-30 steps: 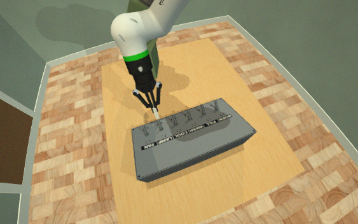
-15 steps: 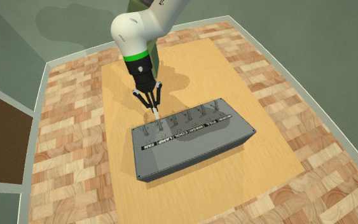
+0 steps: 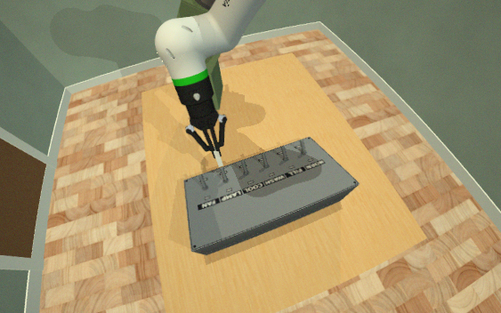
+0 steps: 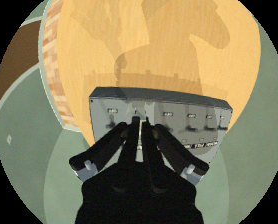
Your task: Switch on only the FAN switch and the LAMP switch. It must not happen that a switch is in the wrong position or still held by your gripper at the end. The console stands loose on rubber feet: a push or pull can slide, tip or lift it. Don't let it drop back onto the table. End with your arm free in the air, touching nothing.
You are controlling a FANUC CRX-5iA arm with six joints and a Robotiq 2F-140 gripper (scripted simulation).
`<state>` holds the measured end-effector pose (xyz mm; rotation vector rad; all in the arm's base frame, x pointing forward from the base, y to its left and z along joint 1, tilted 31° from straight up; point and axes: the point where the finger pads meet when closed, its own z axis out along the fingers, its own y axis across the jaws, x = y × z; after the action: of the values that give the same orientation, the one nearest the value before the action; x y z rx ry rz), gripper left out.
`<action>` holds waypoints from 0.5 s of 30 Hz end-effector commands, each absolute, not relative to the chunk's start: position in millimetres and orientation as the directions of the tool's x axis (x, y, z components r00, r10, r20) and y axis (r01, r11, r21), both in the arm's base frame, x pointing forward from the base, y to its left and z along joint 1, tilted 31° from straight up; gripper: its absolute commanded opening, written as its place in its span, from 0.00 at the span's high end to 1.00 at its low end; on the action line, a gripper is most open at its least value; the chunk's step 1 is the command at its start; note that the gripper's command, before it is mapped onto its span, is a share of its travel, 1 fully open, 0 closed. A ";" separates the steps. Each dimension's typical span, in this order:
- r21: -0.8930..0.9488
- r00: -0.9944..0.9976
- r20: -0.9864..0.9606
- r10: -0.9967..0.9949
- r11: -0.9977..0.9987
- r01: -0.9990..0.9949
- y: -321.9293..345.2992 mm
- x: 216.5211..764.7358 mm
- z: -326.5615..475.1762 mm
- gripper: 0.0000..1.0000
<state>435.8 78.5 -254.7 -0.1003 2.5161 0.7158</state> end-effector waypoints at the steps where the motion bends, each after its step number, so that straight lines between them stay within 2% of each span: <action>1: 0.471 -0.863 -0.500 0.068 0.858 -0.205 78.2 436.7 -254.1 1.00; 15: 0.471 -0.863 -0.500 0.068 0.858 -0.205 77.7 443.2 -250.4 1.00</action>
<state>442.3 78.0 -250.9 -0.1003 2.5162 0.7157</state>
